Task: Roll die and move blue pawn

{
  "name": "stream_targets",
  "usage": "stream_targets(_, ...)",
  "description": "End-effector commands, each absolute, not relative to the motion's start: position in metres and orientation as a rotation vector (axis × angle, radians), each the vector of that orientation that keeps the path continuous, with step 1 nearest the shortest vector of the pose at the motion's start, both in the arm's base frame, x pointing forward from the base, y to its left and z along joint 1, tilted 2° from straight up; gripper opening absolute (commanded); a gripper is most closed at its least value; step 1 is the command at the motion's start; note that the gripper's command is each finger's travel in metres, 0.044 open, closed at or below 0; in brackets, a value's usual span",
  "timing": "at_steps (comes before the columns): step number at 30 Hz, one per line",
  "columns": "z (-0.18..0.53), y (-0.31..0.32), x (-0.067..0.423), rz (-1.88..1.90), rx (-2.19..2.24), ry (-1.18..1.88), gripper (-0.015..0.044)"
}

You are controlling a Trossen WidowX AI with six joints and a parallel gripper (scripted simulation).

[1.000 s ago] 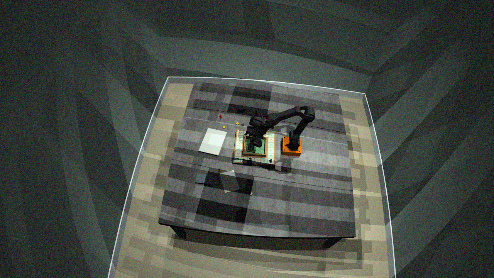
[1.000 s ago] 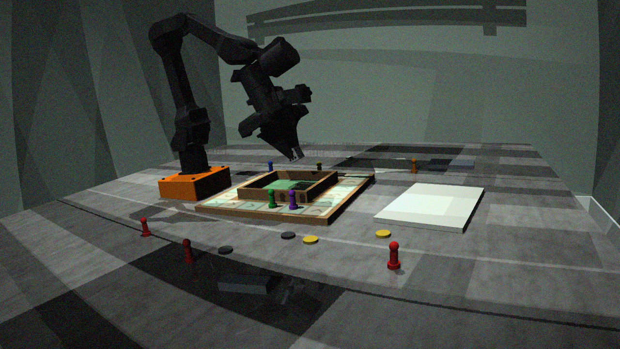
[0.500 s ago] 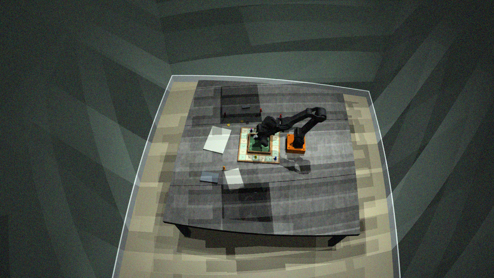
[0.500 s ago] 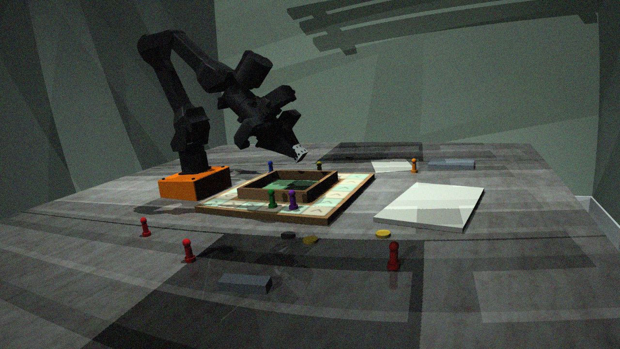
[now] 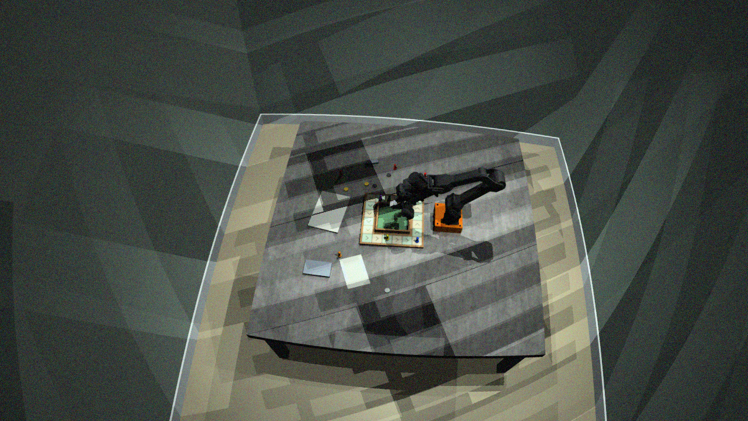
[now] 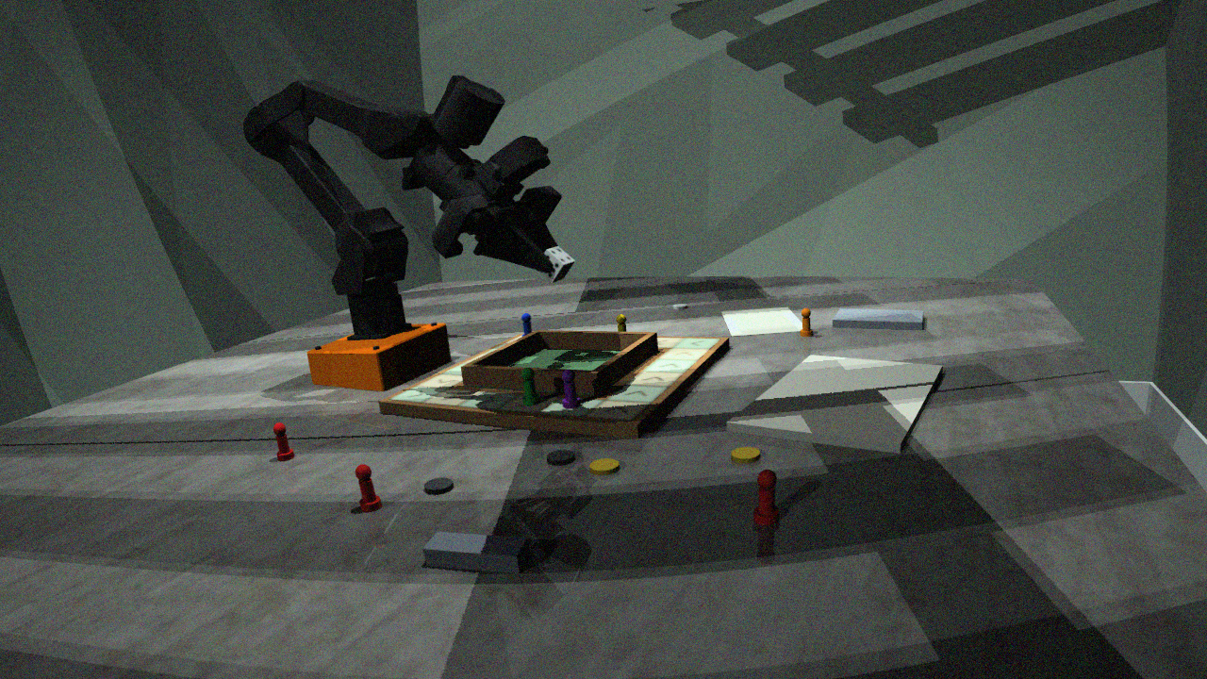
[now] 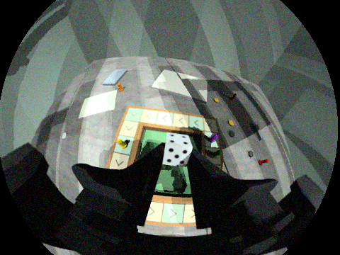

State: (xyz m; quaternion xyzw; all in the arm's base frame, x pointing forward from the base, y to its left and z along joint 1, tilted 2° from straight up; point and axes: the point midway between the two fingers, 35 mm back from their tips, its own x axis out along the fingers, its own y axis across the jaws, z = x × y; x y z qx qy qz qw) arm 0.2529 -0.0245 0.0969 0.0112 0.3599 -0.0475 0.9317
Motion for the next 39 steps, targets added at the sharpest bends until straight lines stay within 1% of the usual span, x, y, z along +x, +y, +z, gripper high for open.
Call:
stream_targets(1,0.099,-0.025,0.251,-0.104,0.025,0.732,0.0000)
stream_targets(15,0.098,-0.024,0.252,-0.097,0.023,0.736,0.0000)
stream_targets(24,0.100,-0.024,0.252,-0.098,0.023,0.736,0.0236)
stream_targets(28,0.136,-0.024,0.252,-0.104,0.025,0.732,0.0341)
stream_targets(32,0.138,-0.024,0.252,-0.104,0.025,0.732,0.0440)
stream_targets(34,0.137,-0.024,0.253,-0.104,0.027,0.766,0.0440)
stream_targets(39,0.124,-0.025,0.261,-0.102,0.038,1.018,0.0440)
